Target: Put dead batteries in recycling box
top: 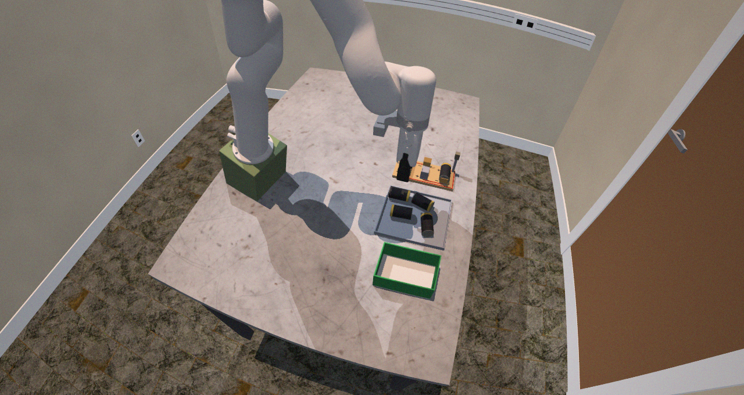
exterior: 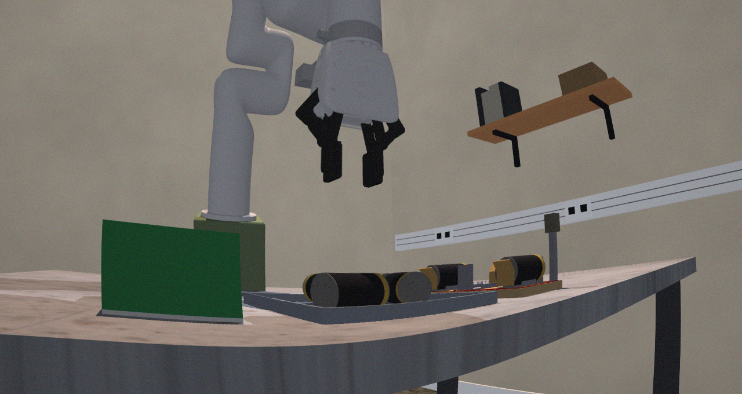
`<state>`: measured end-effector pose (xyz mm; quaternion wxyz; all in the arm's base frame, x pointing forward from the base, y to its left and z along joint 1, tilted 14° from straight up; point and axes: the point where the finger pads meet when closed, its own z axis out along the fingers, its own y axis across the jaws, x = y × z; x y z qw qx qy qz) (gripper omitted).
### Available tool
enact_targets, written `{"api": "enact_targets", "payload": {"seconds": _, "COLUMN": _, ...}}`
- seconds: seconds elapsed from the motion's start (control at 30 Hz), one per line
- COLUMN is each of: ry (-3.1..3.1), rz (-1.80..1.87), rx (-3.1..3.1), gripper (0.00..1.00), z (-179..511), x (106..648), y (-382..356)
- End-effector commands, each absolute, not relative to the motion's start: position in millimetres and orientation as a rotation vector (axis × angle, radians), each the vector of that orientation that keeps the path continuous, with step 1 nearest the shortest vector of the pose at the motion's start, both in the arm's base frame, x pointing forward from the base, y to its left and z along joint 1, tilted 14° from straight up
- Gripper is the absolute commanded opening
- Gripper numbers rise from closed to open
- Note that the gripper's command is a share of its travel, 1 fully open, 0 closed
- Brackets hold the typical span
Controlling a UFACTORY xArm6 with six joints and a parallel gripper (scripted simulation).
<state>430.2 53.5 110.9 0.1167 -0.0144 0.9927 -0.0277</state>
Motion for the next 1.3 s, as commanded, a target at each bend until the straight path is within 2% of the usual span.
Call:
{"api": "enact_targets", "payload": {"seconds": 0.0, "ry": 2.904, "rz": -0.074, "rx": -0.043, "gripper": 0.51, "z": 118, "x": 442, "y": 17}}
{"api": "enact_targets", "payload": {"seconds": 0.87, "ry": 2.902, "rz": -0.085, "rx": -0.137, "gripper": 0.51, "z": 118, "x": 443, "y": 17}}
{"api": "enact_targets", "payload": {"seconds": 1.13, "ry": 2.902, "rz": -0.085, "rx": -0.137, "gripper": 0.51, "z": 49, "x": 459, "y": 14}}
{"api": "enact_targets", "payload": {"seconds": 1.27, "ry": 2.902, "rz": -0.085, "rx": -0.137, "gripper": 0.51, "z": 42, "x": 461, "y": 13}}
